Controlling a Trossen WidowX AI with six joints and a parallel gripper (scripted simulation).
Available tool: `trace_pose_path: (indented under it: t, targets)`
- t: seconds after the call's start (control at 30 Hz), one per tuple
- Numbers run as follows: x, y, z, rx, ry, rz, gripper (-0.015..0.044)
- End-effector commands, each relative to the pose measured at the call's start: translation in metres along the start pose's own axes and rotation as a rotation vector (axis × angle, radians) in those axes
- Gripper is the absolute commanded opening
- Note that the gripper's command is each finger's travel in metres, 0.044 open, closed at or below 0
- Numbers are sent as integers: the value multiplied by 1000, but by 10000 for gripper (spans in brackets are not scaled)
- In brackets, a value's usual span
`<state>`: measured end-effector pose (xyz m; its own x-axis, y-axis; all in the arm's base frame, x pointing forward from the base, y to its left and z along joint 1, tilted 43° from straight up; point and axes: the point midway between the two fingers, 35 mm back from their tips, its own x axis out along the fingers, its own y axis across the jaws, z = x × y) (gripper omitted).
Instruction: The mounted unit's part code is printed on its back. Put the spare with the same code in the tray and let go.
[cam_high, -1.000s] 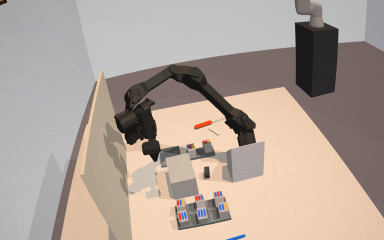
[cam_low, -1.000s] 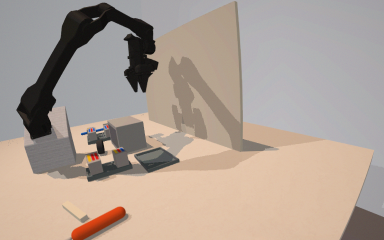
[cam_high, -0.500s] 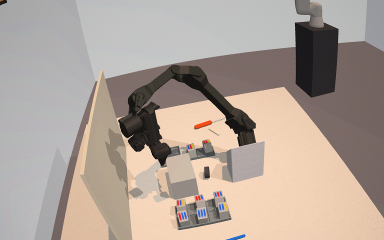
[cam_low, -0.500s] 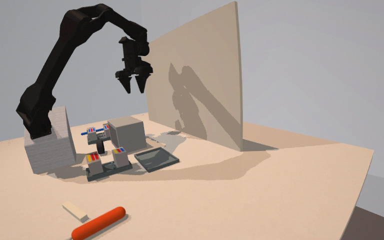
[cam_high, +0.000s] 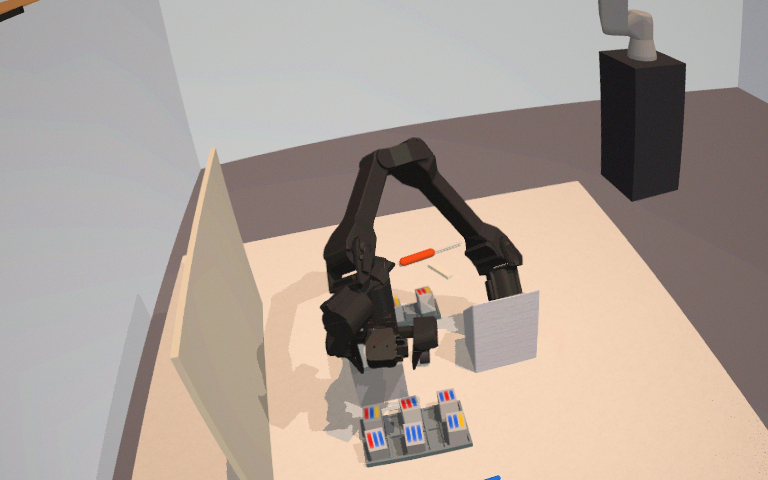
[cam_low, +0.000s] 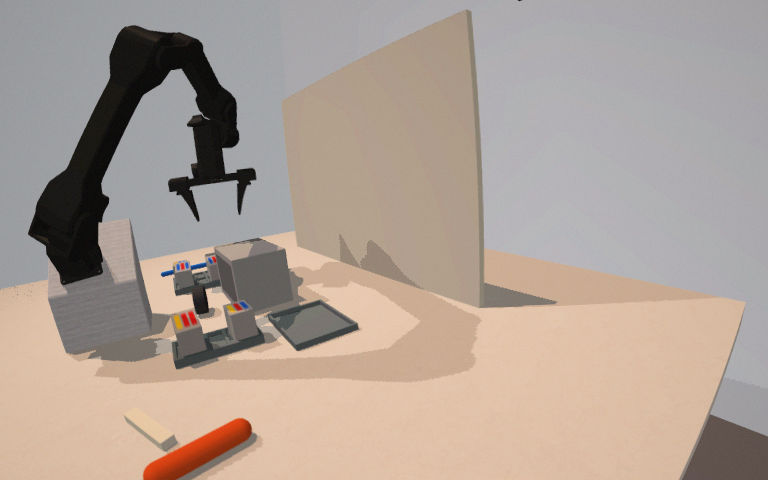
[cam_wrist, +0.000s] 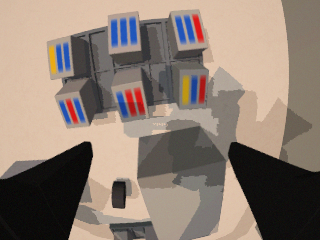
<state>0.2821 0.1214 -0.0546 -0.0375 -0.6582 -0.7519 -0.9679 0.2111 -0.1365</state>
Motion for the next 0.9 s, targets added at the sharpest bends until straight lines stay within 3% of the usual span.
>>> trace_pose_path:
  t: [0.0, 0.27, 0.47, 0.87]
  targets:
    - [13, 26, 6, -207, 10, 14, 440]
    - [13, 26, 6, -207, 10, 14, 440]
    - [53, 25, 9, -206, 11, 13, 300]
    - [55, 28, 9, -206, 11, 13, 300]
